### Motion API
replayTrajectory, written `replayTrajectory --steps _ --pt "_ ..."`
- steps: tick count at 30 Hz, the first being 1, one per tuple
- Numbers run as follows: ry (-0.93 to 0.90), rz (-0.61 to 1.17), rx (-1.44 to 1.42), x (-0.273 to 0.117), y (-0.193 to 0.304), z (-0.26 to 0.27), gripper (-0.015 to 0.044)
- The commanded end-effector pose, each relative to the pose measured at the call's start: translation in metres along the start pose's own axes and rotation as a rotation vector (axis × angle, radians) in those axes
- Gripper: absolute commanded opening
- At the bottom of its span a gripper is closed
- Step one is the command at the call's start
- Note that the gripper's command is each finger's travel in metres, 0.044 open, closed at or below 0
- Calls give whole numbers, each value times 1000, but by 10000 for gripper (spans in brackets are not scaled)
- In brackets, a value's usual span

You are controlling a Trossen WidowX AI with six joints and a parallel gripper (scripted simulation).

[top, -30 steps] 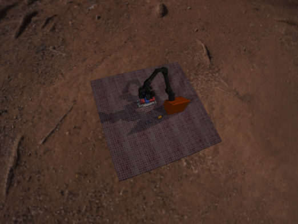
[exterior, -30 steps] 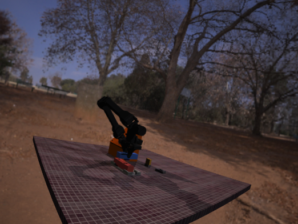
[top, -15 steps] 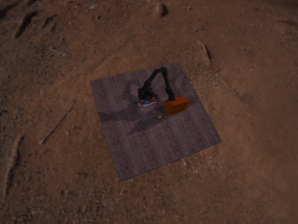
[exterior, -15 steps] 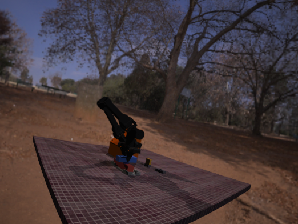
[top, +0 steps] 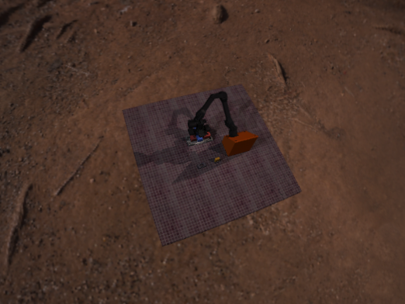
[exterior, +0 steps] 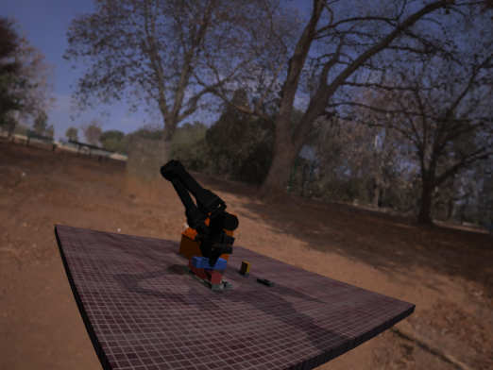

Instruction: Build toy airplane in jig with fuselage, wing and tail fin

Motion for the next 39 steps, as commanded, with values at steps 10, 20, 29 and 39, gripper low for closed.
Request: replayTrajectory --steps 10,20,29,39 --pt "0 0 2 0 0 0 371" --pt "0 0 2 0 0 0 440" --pt "0 -1 -2 -86 -1 -1 440" --pt "0 -1 241 -85 -2 -5 440"
Point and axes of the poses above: the point midway between the two fingers, 35 mm back from their tips, its own x axis out along the fingers, its own z axis across the jaws, y = z × x, the point moved 8 cm from there along -x, back along the fingers, and after that the axes turned 7 degrees about -x, right-handed, at the moved point
